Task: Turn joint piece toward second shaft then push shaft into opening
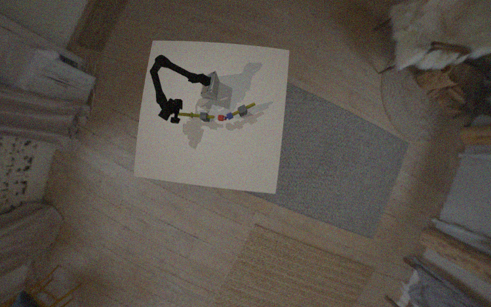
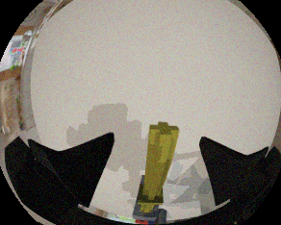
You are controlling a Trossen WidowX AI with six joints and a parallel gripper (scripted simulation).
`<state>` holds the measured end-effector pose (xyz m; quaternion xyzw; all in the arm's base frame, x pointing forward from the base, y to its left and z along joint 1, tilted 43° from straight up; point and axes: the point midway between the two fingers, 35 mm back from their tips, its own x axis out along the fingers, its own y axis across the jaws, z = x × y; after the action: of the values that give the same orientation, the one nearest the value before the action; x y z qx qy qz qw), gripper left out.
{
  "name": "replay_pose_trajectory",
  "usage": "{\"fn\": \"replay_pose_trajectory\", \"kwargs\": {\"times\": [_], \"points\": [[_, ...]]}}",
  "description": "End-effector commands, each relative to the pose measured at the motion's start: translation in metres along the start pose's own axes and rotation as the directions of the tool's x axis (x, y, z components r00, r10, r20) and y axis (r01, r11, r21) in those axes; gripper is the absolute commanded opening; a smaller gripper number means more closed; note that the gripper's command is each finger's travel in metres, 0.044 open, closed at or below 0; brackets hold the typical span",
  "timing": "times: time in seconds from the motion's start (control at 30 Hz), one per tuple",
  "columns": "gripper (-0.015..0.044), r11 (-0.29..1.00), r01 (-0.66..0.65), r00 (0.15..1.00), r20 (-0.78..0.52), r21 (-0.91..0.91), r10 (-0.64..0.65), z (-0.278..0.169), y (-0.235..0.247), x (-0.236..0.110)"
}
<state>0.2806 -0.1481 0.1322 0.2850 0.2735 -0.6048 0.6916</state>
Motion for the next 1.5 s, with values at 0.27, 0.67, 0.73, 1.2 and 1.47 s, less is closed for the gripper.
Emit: {"fn": "replay_pose_trajectory", "kwargs": {"times": [0.27,0.67,0.73,1.2,1.47], "points": [[0.0440,1.000,0.003,1.000,-0.005,0.000,-0.003,-0.002,-0.001,0.020],[0.0256,1.000,0.003,1.000,-0.004,0.000,-0.003,-0.003,-0.001,0.026],[0.0204,1.000,0.003,1.000,-0.004,0.000,-0.003,-0.003,-0.001,0.026],[0.0102,1.000,0.003,1.000,-0.004,0.000,-0.003,-0.003,-0.001,0.026],[0.0067,1.000,0.003,1.000,-0.004,0.000,-0.003,-0.003,-0.001,0.026]]}}
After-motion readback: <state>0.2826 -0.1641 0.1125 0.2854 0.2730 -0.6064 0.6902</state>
